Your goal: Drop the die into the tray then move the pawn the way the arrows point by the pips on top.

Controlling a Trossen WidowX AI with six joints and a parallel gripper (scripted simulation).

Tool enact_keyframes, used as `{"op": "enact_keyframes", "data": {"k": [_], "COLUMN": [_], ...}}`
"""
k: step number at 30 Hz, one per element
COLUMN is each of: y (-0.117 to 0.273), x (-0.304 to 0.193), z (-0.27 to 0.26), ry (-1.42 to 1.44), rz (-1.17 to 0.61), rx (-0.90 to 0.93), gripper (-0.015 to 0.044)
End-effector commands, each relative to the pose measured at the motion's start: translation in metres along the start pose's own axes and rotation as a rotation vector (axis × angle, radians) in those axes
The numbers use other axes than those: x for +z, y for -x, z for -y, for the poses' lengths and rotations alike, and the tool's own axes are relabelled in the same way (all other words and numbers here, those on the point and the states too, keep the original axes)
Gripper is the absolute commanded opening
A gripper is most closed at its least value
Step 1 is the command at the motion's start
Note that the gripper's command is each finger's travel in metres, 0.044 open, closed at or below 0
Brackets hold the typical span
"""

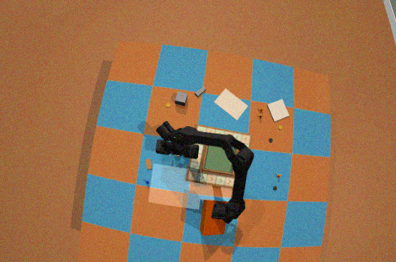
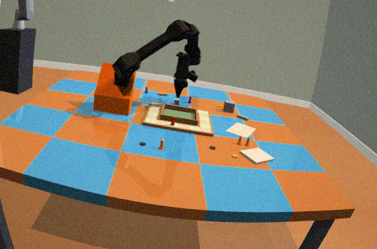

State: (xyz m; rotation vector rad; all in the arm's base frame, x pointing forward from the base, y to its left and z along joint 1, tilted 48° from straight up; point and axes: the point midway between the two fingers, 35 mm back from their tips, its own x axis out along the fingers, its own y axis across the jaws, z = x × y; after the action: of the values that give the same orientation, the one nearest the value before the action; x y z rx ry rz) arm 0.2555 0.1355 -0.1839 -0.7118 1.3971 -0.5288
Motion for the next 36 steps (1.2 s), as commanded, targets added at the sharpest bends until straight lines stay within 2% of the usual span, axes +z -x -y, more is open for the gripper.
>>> {"op": "enact_keyframes", "data": {"k": [1,22,28,35,36], "y": [-0.004,-0.036,-0.036,-0.036,-0.036], "x": [-0.002,-0.001,-0.001,-0.001,-0.001], "z": [0.001,0.001,0.001,0.001,0.001], "ry": [0.011,0.011,0.011,0.011,0.011], "rz": [0.000,0.001,0.001,0.001,0.001], "rx": [-0.006,-0.008,-0.008,-0.008,-0.008], "gripper": [0.0275,0.0275,0.0118,0.0071,0.0045]}}
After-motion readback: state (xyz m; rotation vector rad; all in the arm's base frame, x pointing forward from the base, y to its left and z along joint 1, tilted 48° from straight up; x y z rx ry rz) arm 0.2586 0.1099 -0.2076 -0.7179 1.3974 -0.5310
